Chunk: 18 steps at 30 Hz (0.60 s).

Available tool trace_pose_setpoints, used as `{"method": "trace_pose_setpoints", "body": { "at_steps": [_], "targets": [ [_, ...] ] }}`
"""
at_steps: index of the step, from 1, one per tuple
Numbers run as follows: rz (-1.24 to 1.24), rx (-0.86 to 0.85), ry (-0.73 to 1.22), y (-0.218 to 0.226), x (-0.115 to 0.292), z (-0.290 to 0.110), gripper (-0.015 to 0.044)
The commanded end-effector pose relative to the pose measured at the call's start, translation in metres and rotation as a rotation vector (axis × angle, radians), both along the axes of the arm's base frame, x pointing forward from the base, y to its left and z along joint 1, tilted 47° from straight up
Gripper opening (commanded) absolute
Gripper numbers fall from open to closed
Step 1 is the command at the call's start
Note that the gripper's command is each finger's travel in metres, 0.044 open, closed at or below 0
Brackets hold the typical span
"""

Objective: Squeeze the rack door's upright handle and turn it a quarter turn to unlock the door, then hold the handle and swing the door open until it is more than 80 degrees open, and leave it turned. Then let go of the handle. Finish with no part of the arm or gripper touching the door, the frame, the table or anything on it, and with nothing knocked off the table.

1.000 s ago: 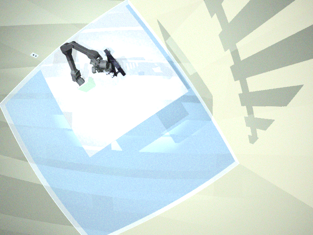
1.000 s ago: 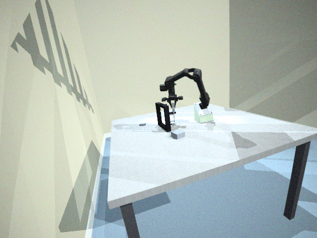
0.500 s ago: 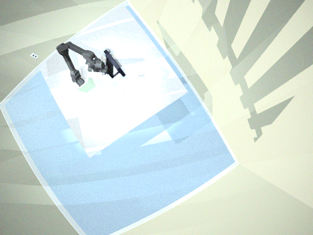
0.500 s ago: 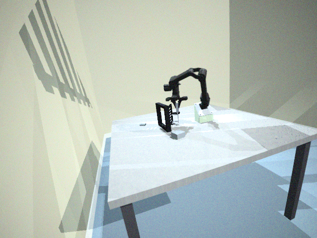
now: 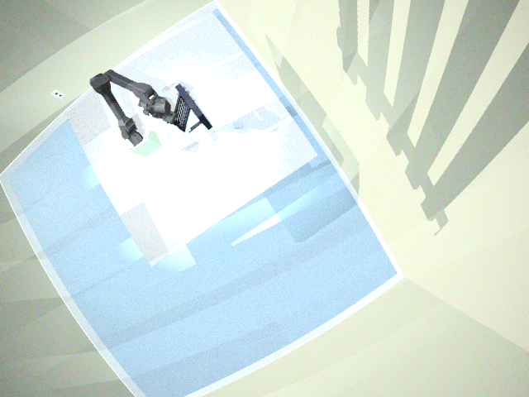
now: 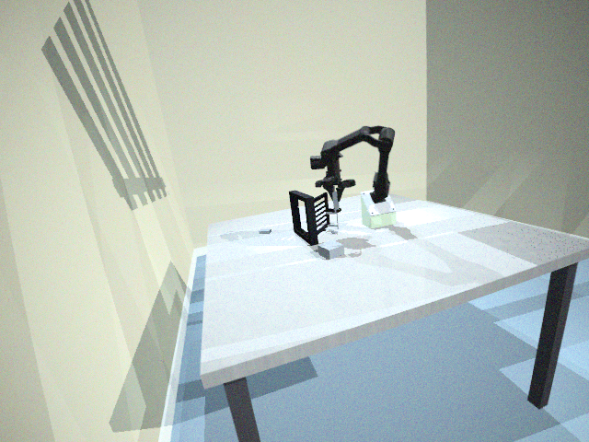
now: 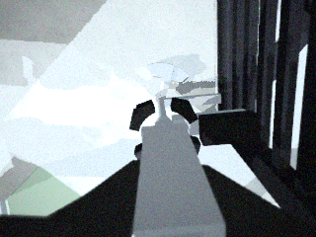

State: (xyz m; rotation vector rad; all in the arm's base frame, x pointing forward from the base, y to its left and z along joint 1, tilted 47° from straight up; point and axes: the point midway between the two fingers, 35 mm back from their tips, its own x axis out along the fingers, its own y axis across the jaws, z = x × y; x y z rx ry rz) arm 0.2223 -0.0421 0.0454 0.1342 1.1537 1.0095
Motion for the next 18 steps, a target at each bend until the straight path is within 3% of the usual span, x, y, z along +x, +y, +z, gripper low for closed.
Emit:
{"method": "trace_pose_setpoints", "body": {
  "at_steps": [1,18],
  "targets": [
    [-0.065,0.008,0.062,0.009,-0.005,0.008,0.0015],
    [-0.249,0.020,0.255,0.036,-0.015,0.036,0.0015]
  ]
}}
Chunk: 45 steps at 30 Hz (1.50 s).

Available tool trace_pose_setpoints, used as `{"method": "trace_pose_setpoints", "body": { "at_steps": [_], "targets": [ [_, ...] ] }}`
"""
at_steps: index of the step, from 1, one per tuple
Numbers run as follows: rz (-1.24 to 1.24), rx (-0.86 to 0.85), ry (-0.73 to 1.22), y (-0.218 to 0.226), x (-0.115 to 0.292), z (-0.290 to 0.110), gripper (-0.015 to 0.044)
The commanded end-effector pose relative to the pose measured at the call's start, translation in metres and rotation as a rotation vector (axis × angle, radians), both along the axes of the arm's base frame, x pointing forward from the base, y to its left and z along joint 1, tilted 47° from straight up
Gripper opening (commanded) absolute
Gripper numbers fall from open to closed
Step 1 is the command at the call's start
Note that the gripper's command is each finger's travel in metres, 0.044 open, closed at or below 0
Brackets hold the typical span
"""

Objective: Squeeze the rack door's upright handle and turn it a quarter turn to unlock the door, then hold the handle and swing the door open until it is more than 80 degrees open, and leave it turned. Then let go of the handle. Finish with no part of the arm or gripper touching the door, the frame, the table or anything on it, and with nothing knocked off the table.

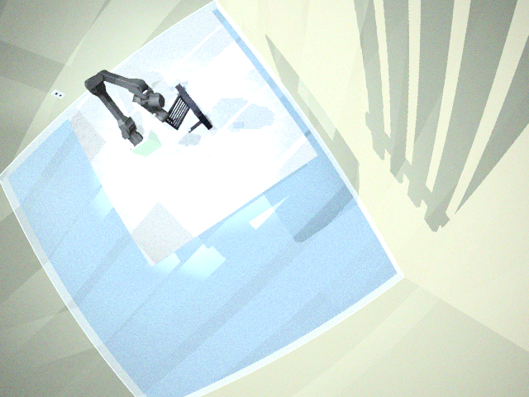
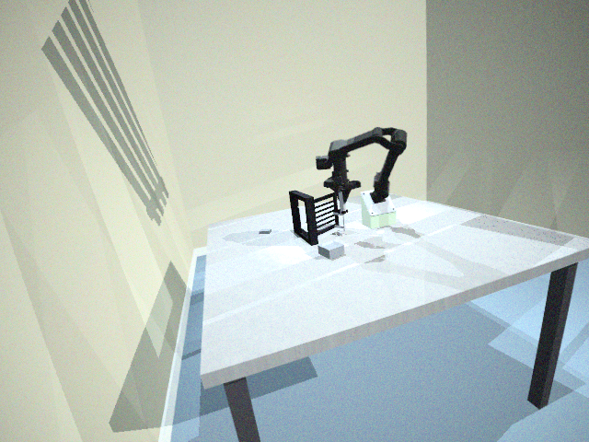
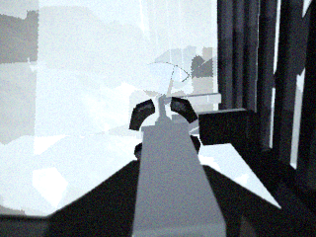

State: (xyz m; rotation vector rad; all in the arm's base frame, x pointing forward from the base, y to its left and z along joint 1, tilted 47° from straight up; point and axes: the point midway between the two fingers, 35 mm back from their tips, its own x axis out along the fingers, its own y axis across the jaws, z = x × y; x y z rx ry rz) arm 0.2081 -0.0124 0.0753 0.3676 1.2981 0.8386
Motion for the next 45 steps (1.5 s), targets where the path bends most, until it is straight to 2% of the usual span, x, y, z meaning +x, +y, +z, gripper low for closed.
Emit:
{"method": "trace_pose_setpoints", "body": {
  "at_steps": [1,27,42,45],
  "targets": [
    [-0.058,0.007,0.053,0.008,-0.001,0.008,0.0015],
    [-0.296,0.023,0.302,0.044,0.001,0.046,0.0015],
    [-0.307,0.023,0.313,0.046,0.002,0.048,0.0015],
    [-0.307,0.023,0.313,0.046,0.002,0.048,0.0093]
  ]
}}
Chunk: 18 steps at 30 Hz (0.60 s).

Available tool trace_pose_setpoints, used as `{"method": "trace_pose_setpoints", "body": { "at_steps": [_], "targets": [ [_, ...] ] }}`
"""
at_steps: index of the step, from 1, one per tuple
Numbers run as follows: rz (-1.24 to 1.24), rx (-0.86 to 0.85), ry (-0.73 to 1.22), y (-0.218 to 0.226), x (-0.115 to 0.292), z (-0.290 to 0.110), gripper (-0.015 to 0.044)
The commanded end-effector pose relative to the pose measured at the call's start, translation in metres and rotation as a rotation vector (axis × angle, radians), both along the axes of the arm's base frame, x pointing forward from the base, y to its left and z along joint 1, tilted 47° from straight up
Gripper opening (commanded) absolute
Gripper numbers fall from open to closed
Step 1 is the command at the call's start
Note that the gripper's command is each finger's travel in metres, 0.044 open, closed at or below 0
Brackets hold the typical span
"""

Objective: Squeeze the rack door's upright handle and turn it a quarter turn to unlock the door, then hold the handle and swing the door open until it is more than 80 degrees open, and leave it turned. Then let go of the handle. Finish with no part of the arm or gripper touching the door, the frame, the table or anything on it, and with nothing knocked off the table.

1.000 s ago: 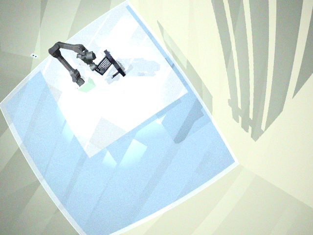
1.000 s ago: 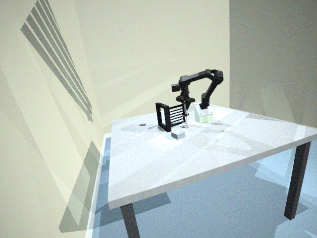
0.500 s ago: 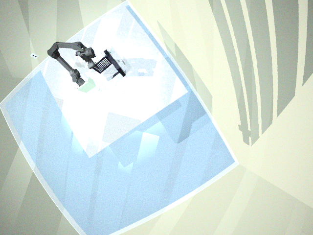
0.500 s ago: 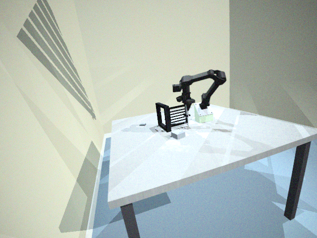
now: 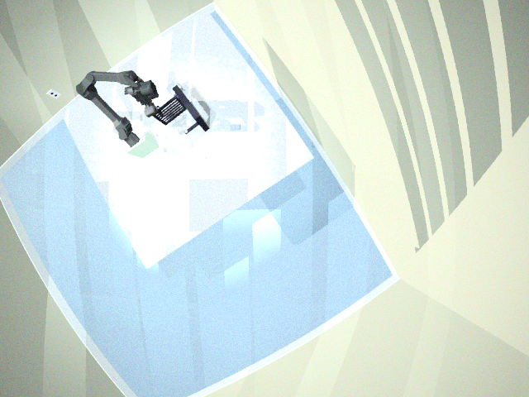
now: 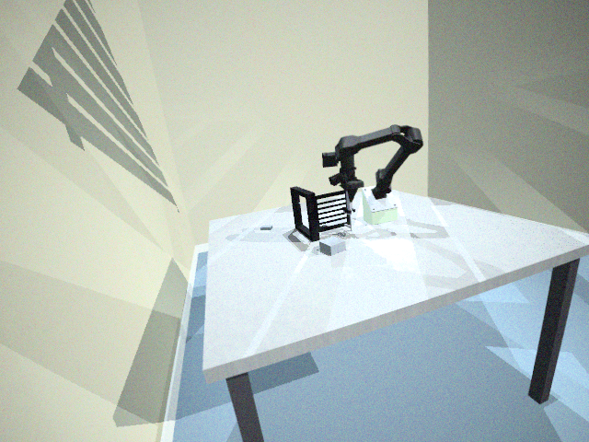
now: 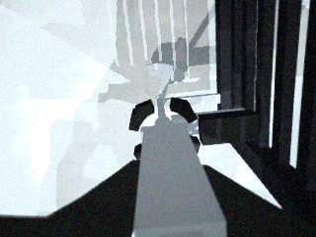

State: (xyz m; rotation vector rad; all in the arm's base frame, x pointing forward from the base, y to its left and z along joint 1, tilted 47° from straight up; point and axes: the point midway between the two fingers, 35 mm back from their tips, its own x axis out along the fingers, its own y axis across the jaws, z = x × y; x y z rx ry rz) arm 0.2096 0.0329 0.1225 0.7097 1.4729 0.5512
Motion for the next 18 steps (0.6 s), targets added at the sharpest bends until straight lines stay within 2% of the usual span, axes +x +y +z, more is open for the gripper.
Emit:
{"method": "trace_pose_setpoints", "body": {
  "at_steps": [1,7,18],
  "targets": [
    [-0.006,0.005,0.004,0.001,0.000,0.001,0.0120],
    [-0.006,0.005,0.004,0.001,0.000,0.001,0.0277],
    [-0.025,-0.007,-0.007,-0.009,0.001,0.010,0.0287]
  ]
}}
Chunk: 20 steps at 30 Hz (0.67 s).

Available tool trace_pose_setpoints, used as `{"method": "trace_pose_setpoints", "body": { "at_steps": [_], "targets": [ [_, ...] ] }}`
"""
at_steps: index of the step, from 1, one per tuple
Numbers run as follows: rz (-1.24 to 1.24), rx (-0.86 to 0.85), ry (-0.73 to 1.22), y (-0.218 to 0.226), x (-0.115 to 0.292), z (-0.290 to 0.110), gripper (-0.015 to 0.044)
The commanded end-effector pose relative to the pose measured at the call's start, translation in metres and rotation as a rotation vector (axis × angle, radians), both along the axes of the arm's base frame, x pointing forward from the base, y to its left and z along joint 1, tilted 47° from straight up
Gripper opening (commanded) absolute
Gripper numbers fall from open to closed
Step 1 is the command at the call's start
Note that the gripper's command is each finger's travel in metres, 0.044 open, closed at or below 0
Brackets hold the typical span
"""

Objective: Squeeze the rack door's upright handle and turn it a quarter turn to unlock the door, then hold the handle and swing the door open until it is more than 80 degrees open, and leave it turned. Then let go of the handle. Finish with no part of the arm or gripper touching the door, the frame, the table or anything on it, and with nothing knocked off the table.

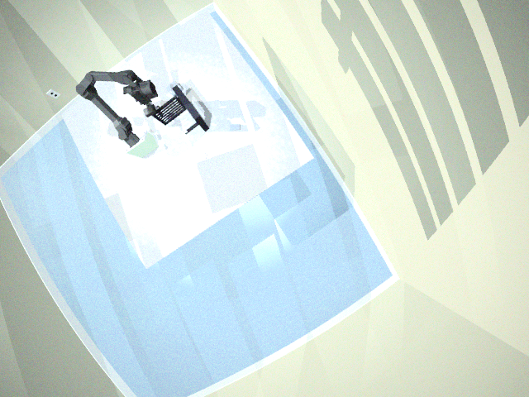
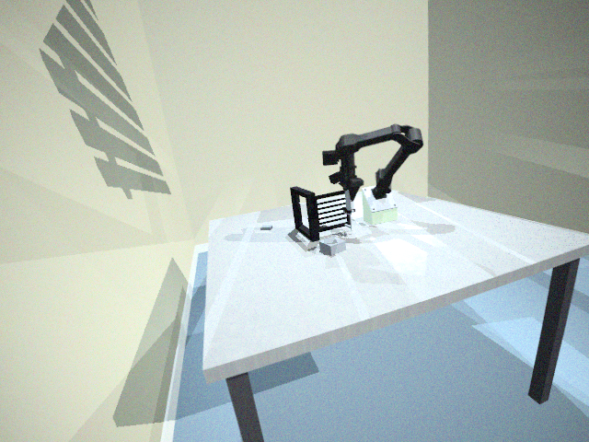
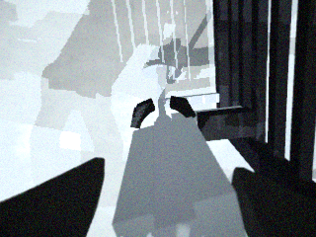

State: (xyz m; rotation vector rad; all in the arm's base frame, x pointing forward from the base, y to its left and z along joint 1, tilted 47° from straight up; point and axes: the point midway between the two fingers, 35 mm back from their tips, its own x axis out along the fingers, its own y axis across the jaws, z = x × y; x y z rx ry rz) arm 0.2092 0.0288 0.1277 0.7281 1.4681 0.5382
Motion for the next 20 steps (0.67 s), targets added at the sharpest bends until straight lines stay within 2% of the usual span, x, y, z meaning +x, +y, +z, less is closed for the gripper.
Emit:
{"method": "trace_pose_setpoints", "body": {
  "at_steps": [1,20],
  "targets": [
    [-0.007,-0.013,-0.013,-0.006,0.001,0.006,0.0287],
    [-0.049,-0.042,-0.035,-0.028,-0.001,0.027,0.0287]
  ]
}}
